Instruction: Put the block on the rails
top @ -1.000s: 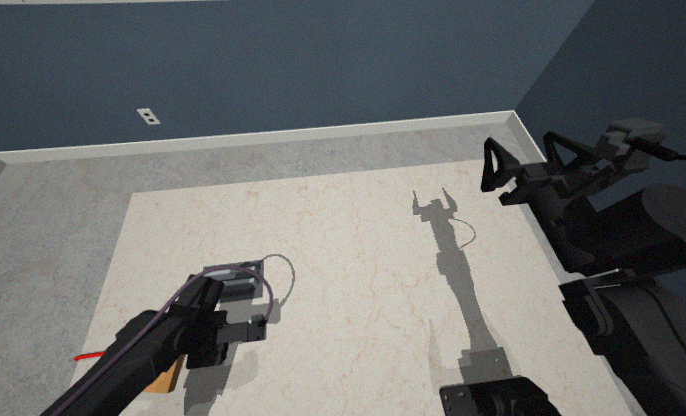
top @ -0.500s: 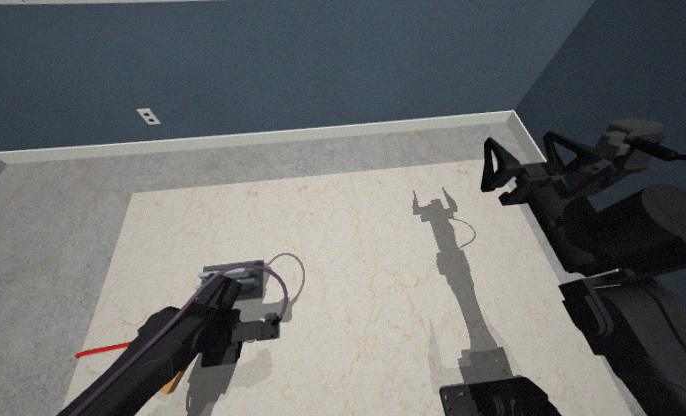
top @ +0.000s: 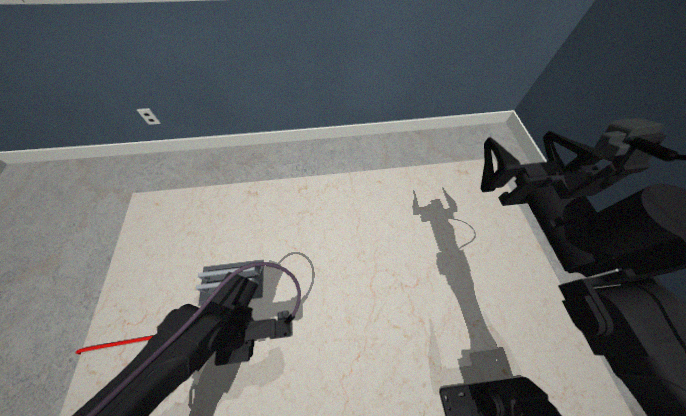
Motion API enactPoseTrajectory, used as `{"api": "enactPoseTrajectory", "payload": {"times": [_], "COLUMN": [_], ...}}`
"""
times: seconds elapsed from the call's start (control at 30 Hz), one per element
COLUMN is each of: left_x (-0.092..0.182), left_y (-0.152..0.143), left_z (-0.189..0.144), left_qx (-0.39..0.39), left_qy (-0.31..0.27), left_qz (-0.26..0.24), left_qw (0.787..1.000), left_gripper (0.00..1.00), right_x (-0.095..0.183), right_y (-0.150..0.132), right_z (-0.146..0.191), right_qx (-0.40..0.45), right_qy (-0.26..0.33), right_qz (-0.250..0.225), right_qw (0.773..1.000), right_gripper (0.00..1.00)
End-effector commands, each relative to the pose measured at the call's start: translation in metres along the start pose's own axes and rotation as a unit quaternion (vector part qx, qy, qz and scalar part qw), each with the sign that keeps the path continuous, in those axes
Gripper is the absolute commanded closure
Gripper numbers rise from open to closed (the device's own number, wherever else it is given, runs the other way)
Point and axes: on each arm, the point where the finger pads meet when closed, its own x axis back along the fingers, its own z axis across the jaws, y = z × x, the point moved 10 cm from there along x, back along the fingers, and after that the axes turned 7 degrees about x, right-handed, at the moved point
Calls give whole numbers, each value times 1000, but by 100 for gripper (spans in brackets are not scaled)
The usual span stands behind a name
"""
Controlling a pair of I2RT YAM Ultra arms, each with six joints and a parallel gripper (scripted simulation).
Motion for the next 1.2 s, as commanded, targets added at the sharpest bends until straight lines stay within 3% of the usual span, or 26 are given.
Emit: {"api": "enactPoseTrajectory", "payload": {"times": [0.0, 1.17], "left_x": [7, 9], "left_y": [12, 74], "left_z": [4, -5], "left_qx": [9, 6], "left_qy": [-1, 1], "left_qz": [-16, -19], "left_qw": [1000, 1000], "left_gripper": [91, 91], "right_x": [10, 10], "right_y": [29, 29], "right_z": [-9, -9], "right_qx": [5, 5], "right_qy": [-18, -18], "right_qz": [-40, -40], "right_qw": [999, 999], "right_gripper": [0, 0]}}
